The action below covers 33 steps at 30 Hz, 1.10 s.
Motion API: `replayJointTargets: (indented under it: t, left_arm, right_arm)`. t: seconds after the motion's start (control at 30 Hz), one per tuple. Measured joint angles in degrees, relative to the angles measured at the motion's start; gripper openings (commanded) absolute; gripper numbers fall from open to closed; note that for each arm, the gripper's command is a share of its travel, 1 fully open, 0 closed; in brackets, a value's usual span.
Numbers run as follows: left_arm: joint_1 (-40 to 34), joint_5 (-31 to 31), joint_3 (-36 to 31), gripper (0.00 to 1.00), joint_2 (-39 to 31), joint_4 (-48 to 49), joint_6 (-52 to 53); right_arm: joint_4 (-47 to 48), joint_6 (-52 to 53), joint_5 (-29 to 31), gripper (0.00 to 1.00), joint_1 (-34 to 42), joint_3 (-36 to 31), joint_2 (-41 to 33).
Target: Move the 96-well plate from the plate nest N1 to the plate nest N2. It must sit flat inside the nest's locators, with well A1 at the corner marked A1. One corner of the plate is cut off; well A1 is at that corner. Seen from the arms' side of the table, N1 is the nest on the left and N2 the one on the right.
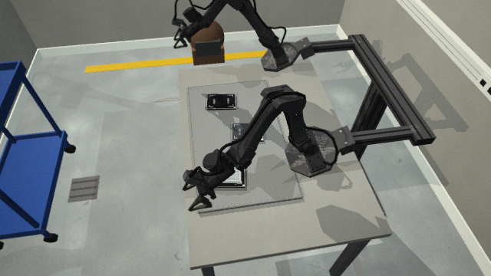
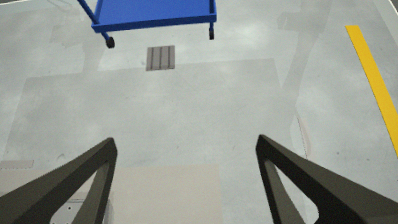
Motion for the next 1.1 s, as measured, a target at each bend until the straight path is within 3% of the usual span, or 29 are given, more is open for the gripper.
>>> replayJointTargets:
  t: [0.8, 0.93, 1.1]
  left_arm:
    - [-0.5, -1.03, -1.51, 1.0, -0.37, -2.1, 0.72]
    - [-3.52, -3.39, -7.1, 1.0, -3.54, -6.78, 1.4]
    - [-11.32, -7.21, -15.76, 1.0, -9.53, -13.88, 1.14]
  right_arm:
    - [1.66, -0.57, 2.27, 1.0, 1.2, -0.9, -0.02]
    - [4.9, -1.79, 5.95, 1.0, 7.26, -3.98, -0.04]
    - [9.16, -3.98, 10.8, 1.0, 21.18, -10.19, 0.02]
